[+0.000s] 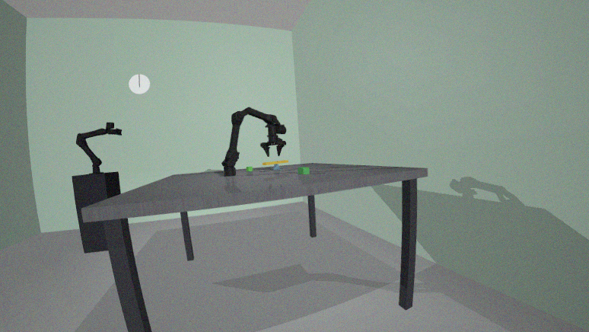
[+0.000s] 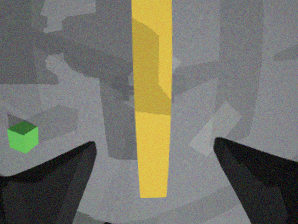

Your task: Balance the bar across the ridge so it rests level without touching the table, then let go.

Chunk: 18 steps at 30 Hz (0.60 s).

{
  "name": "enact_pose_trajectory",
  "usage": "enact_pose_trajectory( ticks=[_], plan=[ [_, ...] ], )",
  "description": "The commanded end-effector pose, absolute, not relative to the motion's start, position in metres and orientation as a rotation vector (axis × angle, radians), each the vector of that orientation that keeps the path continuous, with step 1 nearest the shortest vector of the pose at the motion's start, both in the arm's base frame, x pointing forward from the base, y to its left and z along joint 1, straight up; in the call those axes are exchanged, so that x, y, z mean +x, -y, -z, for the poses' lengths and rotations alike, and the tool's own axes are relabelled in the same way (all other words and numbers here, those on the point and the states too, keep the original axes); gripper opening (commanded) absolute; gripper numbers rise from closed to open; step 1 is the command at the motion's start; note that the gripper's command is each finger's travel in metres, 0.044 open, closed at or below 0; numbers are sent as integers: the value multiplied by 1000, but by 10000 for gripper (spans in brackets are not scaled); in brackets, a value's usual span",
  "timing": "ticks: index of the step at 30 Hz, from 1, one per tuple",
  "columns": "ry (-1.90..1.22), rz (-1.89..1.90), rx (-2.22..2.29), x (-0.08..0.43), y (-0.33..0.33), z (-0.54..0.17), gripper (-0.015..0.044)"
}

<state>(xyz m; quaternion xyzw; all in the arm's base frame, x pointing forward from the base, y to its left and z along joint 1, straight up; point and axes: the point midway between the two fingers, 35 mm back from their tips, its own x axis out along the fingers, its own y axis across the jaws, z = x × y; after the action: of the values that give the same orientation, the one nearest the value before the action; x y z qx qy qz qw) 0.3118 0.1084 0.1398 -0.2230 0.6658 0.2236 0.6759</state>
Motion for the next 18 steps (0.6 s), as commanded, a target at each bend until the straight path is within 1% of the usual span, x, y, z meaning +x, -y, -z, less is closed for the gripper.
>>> enact_pose_trajectory(
  ticks=[1, 3, 18],
  plan=[
    [-1482, -502, -500, 309, -108, -185, 440],
    [-1483, -502, -500, 308, -107, -193, 440],
    [-1483, -502, -500, 308, -107, -193, 440]
  ],
)
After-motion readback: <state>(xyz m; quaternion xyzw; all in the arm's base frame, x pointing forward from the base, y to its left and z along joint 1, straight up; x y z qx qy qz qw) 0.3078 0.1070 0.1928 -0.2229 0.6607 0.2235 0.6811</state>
